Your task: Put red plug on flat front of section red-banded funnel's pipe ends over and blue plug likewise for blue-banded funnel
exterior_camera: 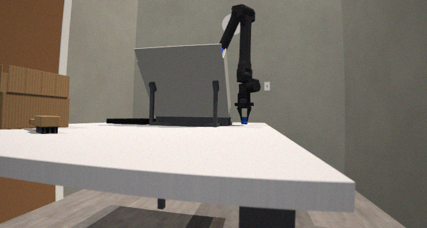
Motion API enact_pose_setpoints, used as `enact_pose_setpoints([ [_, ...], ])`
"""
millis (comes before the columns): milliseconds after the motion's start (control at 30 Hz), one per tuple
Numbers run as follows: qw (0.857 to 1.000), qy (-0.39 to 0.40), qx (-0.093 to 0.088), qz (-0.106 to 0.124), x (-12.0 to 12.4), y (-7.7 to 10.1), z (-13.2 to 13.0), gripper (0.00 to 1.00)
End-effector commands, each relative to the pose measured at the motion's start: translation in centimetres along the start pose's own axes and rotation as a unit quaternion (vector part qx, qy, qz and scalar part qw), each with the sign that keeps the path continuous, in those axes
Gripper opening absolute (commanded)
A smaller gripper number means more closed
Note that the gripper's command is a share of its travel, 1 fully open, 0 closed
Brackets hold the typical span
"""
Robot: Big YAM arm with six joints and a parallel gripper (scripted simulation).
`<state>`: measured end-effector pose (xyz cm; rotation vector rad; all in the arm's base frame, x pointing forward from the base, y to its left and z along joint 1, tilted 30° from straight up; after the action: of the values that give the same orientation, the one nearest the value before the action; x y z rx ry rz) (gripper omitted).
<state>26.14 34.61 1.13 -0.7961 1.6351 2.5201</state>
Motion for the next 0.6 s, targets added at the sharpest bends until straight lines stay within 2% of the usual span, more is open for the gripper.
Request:
enact_pose_setpoints([
  [0, 1.0, 0.002, -0.005, -0.006, -0.9, 3.3, 0.4, 0.0],
  [333, 1.0, 0.004, 0.005, 0.016, -1.4, 11.1, 0.6, 0.0],
  [567, 1.0, 0.004, 0.002, 0.013, -1.4, 11.1, 0.6, 0.0],
])
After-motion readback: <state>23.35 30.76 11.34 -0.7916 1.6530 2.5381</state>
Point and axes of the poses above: the point where the finger pads meet when closed, its own y axis back along the fingers, its own z axis across the jaws, x = y × z, the point moved 6 cm from there along y, back along the fingers, and after that the axes turned 13 degrees about y, right-handed, at the moved point
